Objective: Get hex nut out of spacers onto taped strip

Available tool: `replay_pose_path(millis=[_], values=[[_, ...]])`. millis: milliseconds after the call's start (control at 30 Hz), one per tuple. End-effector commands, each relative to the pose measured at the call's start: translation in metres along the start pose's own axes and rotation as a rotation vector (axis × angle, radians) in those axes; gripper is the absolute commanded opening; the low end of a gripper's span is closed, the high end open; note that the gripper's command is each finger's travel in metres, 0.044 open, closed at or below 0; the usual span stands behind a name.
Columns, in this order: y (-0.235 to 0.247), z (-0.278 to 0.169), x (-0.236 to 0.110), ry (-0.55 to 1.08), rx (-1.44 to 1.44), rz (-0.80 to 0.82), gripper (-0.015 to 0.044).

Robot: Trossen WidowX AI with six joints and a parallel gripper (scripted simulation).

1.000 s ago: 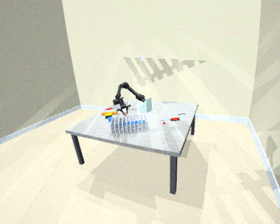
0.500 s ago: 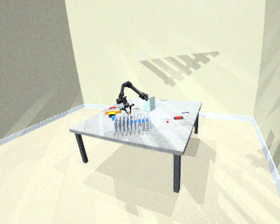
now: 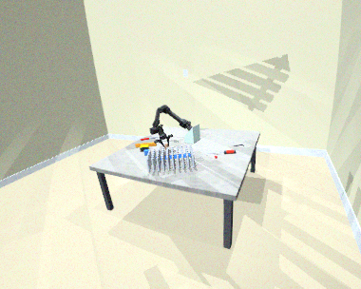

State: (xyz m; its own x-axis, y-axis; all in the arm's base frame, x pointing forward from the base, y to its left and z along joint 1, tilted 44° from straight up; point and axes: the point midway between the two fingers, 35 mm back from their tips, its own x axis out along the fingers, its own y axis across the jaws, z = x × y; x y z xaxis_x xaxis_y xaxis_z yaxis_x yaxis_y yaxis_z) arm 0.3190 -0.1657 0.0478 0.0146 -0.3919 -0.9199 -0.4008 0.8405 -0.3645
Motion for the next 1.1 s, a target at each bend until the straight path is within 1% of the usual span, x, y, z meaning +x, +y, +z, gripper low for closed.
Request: replay_pose_path(millis=[0,1067], values=[[-0.001,0.005,0.0,-0.008,0.004,-0.002,0.0],[-0.001,0.027,0.006,-0.01,0.005,-0.002,0.0]])
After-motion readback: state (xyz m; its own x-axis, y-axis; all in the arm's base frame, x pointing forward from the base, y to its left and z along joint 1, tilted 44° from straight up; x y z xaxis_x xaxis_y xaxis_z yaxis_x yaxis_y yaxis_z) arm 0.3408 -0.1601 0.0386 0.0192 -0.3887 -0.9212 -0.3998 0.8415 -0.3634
